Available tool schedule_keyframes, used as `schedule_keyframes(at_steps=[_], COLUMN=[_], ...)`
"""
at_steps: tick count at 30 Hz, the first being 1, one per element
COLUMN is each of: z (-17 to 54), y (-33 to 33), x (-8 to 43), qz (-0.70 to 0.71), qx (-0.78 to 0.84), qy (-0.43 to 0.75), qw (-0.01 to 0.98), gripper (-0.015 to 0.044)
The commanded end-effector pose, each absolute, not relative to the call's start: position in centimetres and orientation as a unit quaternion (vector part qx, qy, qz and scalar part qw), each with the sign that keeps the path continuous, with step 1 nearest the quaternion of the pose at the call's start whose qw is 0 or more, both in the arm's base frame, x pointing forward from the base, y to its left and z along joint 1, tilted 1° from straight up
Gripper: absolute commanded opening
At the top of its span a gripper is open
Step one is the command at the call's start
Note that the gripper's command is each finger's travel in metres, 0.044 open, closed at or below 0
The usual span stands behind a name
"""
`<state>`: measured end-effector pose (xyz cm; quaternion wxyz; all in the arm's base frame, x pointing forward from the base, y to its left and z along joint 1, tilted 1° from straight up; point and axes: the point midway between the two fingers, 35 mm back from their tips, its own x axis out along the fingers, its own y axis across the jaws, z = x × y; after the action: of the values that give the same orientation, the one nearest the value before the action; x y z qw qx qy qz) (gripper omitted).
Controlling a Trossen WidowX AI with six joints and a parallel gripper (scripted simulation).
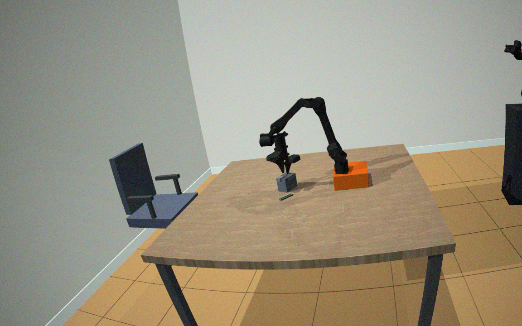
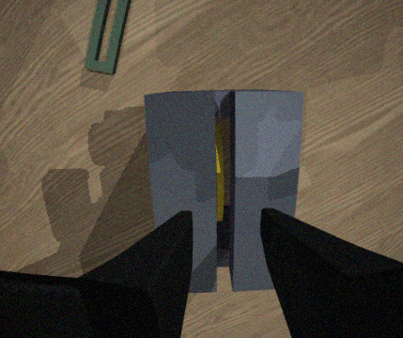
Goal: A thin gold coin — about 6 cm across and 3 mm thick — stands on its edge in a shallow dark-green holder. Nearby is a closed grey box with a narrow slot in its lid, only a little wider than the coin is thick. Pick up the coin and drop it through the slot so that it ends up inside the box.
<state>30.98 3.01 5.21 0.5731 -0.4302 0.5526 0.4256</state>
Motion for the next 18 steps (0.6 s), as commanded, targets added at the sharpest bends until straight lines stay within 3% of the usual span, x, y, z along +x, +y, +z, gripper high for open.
schedule_keyframes(at_steps=[1,6,16,18], z=[5.2,5.2,7.2,9.1], y=[3.0,3.0,3.0,3.0], x=[31.0,31.0,30.9,30.7], qz=[0.425,0.425,0.426,0.427], qx=[-0.430,-0.430,-0.430,-0.429], qy=[0.552,0.552,0.553,0.554], qw=[0.573,0.573,0.573,0.572], gripper=[0.0161,0.0161,0.0423,0.0440])
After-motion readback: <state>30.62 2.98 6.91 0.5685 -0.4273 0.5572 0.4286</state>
